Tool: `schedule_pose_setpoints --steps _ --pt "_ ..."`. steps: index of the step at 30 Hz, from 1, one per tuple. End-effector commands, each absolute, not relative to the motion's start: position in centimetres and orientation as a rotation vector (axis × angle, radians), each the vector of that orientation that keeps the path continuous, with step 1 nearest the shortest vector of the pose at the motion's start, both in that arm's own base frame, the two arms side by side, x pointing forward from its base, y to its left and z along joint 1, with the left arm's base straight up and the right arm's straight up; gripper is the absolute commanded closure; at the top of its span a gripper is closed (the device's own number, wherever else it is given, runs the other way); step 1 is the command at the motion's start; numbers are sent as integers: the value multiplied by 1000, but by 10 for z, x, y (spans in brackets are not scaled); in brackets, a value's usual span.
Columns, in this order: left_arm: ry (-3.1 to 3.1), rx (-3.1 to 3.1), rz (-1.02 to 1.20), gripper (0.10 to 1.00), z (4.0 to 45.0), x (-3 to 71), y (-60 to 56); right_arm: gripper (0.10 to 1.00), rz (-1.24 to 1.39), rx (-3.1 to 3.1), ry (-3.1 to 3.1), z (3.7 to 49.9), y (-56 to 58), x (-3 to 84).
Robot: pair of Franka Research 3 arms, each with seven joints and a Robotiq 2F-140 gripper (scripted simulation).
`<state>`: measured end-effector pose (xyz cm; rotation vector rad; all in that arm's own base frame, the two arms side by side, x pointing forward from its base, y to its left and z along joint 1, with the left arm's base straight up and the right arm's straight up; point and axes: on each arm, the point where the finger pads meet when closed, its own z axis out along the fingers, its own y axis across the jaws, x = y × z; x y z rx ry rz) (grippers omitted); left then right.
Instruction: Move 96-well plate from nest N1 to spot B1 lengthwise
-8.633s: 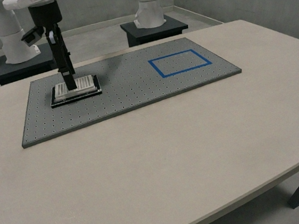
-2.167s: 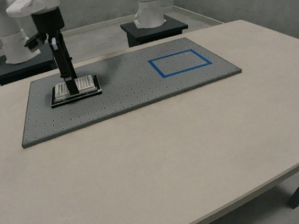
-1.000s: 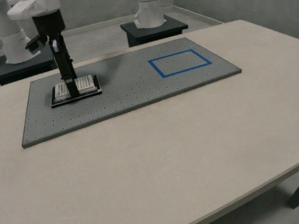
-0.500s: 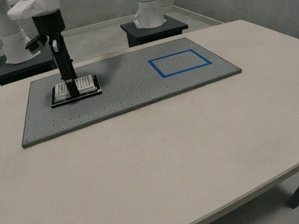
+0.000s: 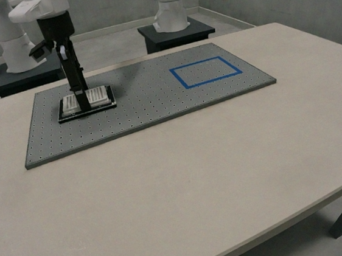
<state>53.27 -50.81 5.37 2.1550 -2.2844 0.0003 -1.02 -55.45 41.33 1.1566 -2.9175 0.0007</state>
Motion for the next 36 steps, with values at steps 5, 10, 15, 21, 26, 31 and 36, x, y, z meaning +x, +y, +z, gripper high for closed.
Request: schedule_pose_setpoints --steps 5,10,15,21,26,31,36 --pt "-2283 2158 0 400 52 532 -508 98 1 1156 -2917 413 -554 -10" --pt "-2283 2158 0 999 52 532 -508 98 1 1156 -2917 413 -554 -10" --pt "-2283 2158 0 999 52 532 -508 98 1 1156 -2917 413 -554 -10" --pt "-2283 2158 0 999 52 532 -508 98 1 1156 -2917 413 -554 -10" --pt "-2283 2158 0 999 52 532 -508 98 1 1156 -2917 413 -554 -10" --pt "-2283 2158 0 999 52 532 -508 98 1 1156 -2917 413 -554 -10" --pt "-2283 2158 0 999 52 532 -508 98 1 1156 -2917 413 -554 -10"
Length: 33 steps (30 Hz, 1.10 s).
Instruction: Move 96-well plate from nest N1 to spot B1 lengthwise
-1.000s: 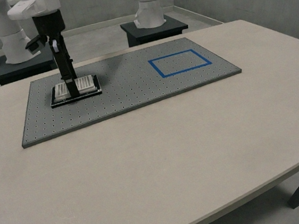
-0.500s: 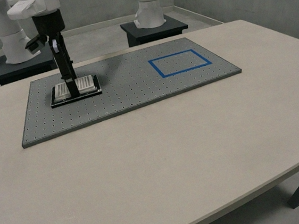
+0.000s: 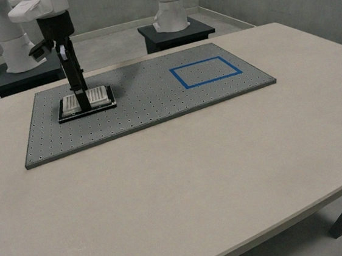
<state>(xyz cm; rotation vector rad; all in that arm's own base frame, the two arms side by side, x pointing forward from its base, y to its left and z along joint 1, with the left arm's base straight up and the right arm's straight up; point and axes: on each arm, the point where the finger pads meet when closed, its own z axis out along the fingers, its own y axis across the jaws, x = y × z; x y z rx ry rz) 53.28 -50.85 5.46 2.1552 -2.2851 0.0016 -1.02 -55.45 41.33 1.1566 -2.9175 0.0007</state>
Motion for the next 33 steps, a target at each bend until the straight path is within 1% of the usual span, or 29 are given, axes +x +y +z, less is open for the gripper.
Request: schedule_pose_setpoints --steps 1,25,33 --pt "-2283 2158 0 999 52 532 -508 98 1 1156 -2917 413 -554 -10" --pt "-2283 2158 0 999 52 532 -508 98 1 1156 -2917 413 -554 -10" --pt "-2283 2158 0 999 60 532 -508 98 1 1156 -2917 413 -554 -10"
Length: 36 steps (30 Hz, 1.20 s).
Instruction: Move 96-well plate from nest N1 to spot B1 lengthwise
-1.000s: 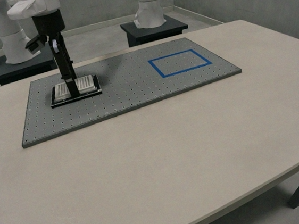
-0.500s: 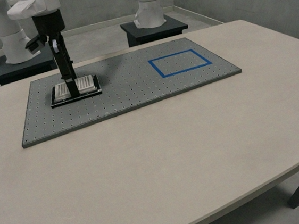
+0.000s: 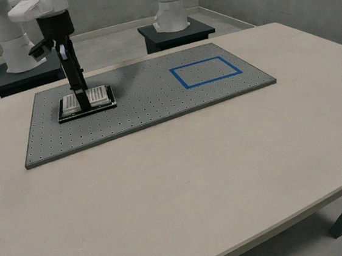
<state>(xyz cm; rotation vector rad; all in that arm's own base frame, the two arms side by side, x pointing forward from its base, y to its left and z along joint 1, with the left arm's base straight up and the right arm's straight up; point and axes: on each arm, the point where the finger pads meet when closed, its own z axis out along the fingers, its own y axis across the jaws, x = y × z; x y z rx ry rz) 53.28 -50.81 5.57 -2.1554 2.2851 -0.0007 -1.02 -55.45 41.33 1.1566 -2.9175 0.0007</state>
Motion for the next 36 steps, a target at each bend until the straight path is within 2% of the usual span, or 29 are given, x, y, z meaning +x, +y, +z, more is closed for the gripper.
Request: schedule_pose_setpoints --steps 1,20,36 --pt "2283 -2158 0 999 62 532 -508 98 1 1156 -2917 413 -554 -10" --pt "2283 -2158 0 999 98 532 -508 98 1 1156 -2917 413 -554 -10" --pt "2283 -2158 0 999 102 532 -508 98 1 1156 -2917 413 -554 -10"
